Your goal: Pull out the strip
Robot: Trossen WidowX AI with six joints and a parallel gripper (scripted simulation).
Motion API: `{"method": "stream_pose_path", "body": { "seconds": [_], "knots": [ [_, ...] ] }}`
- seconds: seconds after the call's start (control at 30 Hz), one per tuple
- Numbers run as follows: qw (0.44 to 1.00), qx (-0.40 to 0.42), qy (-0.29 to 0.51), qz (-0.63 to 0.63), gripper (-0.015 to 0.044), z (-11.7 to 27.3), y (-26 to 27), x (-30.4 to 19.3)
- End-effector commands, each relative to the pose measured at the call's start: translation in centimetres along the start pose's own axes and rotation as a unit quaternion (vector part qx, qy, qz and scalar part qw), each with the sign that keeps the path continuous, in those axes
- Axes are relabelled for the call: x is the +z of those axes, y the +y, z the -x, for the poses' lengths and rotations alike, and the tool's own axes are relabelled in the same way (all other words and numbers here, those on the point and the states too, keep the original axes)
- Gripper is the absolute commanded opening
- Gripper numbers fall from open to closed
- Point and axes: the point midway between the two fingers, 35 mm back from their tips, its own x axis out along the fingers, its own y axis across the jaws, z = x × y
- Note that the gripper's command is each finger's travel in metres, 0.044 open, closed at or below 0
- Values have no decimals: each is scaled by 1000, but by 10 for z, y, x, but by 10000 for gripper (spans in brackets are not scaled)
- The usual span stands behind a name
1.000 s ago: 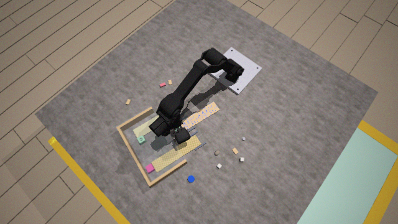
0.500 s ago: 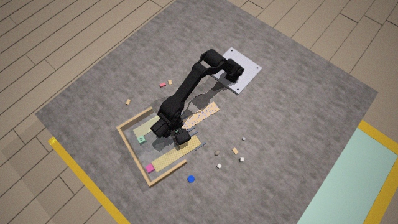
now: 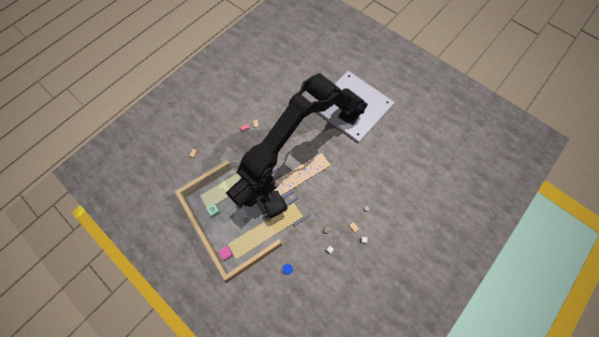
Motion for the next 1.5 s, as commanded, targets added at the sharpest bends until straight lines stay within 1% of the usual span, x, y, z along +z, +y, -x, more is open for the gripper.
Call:
{"method": "stream_pose_path", "body": {
  "seconds": [0.0, 0.47, 0.63, 1.07, 1.2, 1.47],
  "knots": [
    [1000, 0, 0, 0, 0, 8, -3, -8],
    [1000, -1, 3, 2, 0, 42, -19, -56],
    [1000, -1, 3, 2, 0, 42, -19, -58],
    [1000, -2, 4, 2, 0, 42, -34, -102],
    [1000, -2, 4, 2, 0, 42, -36, -107],
    [1000, -2, 4, 2, 0, 77, -35, -106]
  ]
}}
